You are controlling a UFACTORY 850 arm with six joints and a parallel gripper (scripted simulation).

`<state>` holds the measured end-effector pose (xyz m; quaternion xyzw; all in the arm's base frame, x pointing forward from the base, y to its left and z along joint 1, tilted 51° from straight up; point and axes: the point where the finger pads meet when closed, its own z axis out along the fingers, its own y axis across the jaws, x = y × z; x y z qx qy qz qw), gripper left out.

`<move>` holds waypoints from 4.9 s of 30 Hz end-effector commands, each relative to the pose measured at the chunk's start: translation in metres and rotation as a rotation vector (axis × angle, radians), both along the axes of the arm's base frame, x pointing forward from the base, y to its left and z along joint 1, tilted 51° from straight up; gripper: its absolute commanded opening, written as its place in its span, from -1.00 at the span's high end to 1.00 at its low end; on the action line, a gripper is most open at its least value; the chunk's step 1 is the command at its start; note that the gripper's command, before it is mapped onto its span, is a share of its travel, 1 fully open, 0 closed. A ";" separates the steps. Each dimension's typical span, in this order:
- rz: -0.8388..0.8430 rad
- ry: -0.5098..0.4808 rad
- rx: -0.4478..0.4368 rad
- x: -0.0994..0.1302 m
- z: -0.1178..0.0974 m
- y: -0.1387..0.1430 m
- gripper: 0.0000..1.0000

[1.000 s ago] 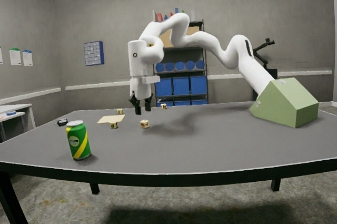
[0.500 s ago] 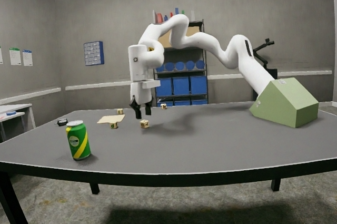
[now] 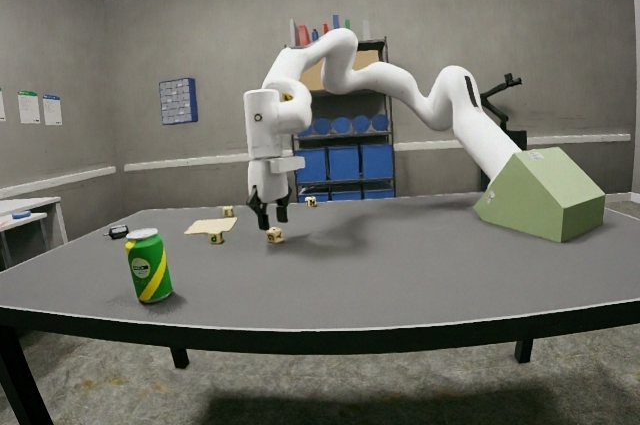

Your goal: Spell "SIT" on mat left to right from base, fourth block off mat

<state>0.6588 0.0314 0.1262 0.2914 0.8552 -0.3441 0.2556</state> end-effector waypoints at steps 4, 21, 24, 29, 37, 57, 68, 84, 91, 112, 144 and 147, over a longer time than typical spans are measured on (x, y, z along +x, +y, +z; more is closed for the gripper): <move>0.001 -0.001 0.001 0.001 0.000 0.000 -0.38; 0.001 -0.001 0.001 0.001 0.000 0.000 -0.38; 0.001 -0.001 0.001 0.001 0.000 0.000 -0.38; 0.001 -0.001 0.001 0.001 0.000 0.000 -0.38; 0.001 -0.001 0.001 0.001 0.000 0.000 -0.38; 0.001 -0.001 0.001 0.001 0.000 0.000 -0.38; 0.001 -0.001 0.001 0.001 0.000 0.000 -0.38; 0.001 -0.001 0.001 0.001 0.000 0.000 -0.38; 0.001 -0.001 0.001 0.001 0.000 0.000 -0.38; 0.001 -0.001 0.001 0.008 -0.018 -0.021 -0.38; 0.001 -0.001 0.001 0.010 -0.022 -0.026 -0.38; 0.001 -0.001 0.001 0.010 -0.022 -0.026 -0.38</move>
